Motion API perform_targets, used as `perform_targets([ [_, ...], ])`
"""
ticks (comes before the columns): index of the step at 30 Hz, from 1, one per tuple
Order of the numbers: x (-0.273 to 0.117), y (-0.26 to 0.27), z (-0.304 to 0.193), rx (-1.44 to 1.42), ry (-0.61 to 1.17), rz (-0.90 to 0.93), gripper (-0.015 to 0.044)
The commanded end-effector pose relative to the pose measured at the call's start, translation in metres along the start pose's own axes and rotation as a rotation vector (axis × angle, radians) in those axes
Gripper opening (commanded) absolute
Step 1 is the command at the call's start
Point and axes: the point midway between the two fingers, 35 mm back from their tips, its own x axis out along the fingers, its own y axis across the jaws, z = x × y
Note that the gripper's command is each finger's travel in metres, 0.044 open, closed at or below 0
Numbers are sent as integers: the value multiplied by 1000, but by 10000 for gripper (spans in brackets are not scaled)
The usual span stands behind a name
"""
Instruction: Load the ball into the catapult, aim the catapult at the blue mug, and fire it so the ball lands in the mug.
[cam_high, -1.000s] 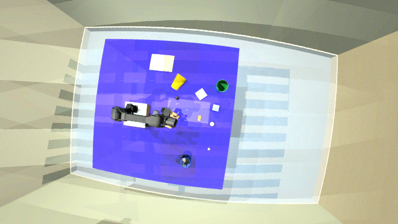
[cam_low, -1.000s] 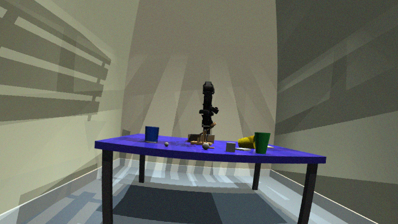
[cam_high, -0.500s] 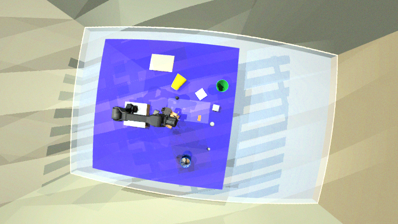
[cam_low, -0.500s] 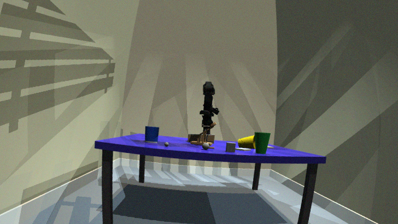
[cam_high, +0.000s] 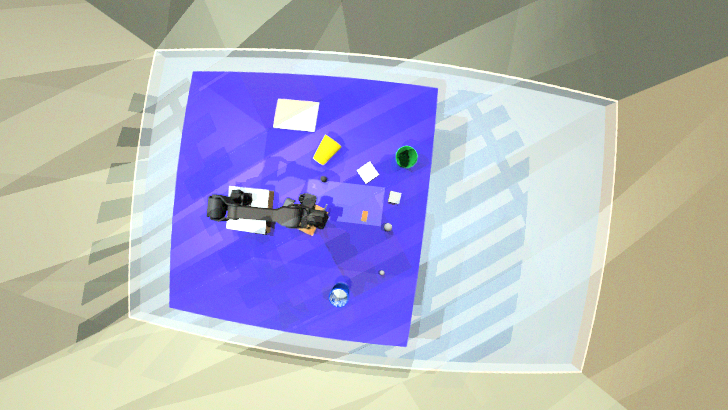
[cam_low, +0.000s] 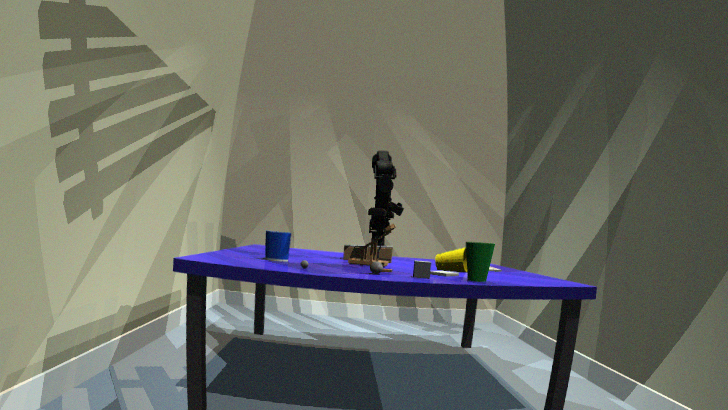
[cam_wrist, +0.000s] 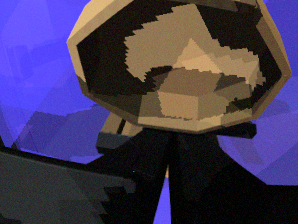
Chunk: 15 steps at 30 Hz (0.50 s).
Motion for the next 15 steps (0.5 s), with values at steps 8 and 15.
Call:
perform_targets([
  [8, 17, 0, 11, 5, -3, 2, 0],
  [15, 25, 0, 15, 5, -3, 2, 0],
])
